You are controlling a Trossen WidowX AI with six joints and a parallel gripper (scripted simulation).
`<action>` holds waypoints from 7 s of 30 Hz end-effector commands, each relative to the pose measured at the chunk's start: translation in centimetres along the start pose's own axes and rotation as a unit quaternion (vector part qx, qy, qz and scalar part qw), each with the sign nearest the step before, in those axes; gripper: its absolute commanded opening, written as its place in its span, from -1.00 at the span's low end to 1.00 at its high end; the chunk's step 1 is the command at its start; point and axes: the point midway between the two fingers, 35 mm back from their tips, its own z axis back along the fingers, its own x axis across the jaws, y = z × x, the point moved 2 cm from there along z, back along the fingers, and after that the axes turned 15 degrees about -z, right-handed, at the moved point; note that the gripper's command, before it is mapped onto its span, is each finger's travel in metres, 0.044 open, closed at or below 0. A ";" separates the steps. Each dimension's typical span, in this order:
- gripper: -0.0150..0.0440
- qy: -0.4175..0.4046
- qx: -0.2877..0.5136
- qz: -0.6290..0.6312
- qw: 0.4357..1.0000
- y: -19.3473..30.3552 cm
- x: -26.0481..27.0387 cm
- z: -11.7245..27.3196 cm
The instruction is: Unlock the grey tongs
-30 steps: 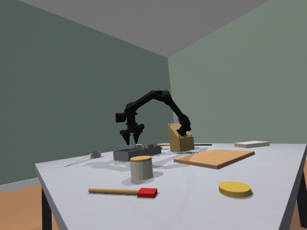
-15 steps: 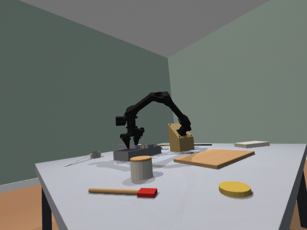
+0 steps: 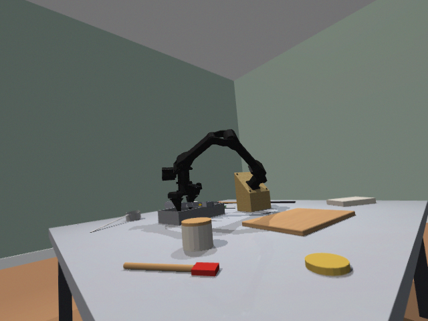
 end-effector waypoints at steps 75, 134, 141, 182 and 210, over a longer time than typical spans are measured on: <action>-1.00 -0.008 0.006 -0.093 0.996 -5.6 -2.4 9.5; -1.00 -0.003 0.028 -0.502 0.865 -38.2 1.0 8.4; -1.00 0.000 0.027 -0.547 0.837 -41.6 3.3 8.4; -1.00 0.046 -0.033 -0.642 0.765 -49.5 12.6 9.3; -1.00 0.230 -0.273 -0.502 0.788 -51.6 13.7 9.3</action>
